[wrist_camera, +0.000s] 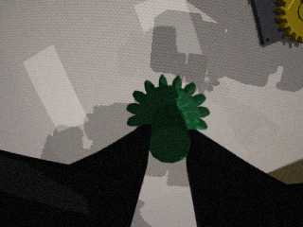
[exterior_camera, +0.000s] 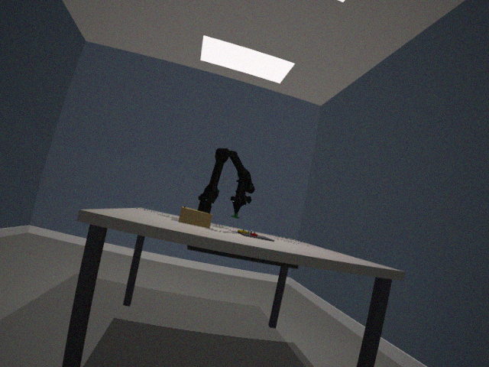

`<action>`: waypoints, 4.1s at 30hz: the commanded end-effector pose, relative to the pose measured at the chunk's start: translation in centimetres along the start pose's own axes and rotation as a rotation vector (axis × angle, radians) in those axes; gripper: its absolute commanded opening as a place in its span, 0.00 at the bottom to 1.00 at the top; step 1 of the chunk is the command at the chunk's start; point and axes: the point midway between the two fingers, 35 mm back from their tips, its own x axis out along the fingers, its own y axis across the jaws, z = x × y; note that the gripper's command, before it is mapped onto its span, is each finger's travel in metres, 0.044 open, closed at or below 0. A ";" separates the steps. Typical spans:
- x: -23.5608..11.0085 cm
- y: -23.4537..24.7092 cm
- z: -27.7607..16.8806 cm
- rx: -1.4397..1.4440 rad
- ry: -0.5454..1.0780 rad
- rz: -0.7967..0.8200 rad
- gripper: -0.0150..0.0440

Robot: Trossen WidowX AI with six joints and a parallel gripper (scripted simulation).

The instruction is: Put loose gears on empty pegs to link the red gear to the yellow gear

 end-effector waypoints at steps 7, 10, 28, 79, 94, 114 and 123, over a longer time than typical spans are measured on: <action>-3.0 -0.1 0.1 -0.003 -0.006 0.006 0.25; -3.8 -0.3 0.1 -0.003 -0.006 0.006 0.25; -5.7 -1.3 1.1 0.003 -0.002 0.004 0.25; -1.9 -7.1 9.5 0.015 0.001 -0.004 0.25; -0.7 -9.5 11.7 0.020 -0.007 -0.007 0.25; 0.9 -13.0 14.1 0.007 -0.015 -0.007 0.25; 1.6 -14.7 15.0 0.002 -0.019 -0.009 0.25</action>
